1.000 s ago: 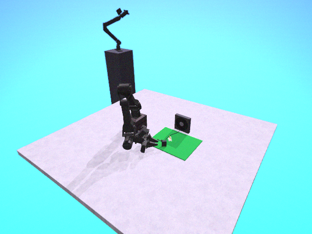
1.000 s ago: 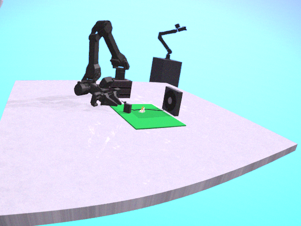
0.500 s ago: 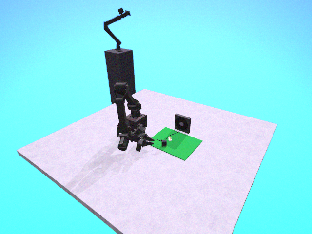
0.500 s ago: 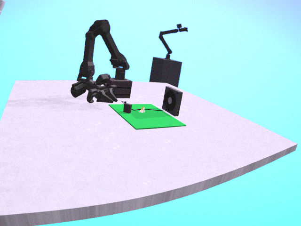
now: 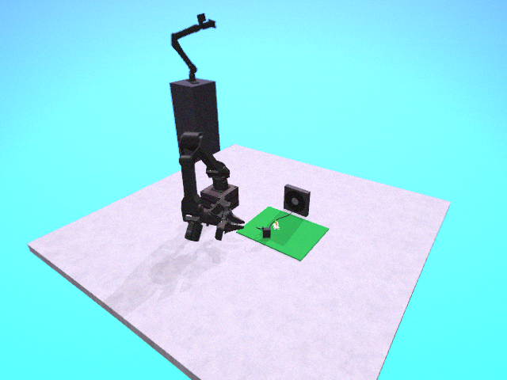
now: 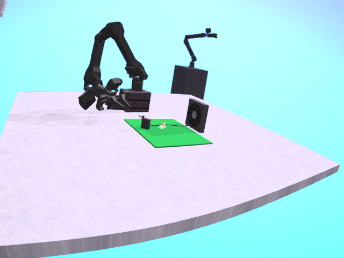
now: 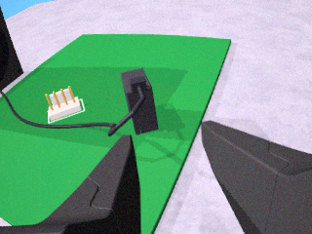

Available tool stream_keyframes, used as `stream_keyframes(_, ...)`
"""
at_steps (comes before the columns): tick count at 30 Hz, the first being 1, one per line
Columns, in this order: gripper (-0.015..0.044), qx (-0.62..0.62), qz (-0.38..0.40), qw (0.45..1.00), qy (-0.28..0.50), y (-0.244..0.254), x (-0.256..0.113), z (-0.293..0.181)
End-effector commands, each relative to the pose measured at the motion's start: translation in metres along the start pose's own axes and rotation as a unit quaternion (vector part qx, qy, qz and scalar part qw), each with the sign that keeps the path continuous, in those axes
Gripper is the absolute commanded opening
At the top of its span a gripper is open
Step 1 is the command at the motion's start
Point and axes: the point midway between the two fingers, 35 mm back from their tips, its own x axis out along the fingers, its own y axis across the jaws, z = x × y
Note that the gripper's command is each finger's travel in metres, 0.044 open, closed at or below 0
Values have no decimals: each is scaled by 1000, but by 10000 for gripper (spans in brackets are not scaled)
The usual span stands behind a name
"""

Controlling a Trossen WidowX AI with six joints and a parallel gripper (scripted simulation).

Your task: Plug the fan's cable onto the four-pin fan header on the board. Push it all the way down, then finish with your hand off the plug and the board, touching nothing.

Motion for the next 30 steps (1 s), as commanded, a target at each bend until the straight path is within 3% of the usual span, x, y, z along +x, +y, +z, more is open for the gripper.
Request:
stream_keyframes(1,140,-4,2,1000,-2,0,-7,5)
stream_keyframes(10,140,-5,4,1000,-17,2,-25,22)
stream_keyframes(21,429,27,101,992,73,15,-11,25)
stream_keyframes(30,440,51,161,970,175,24,-4,27)
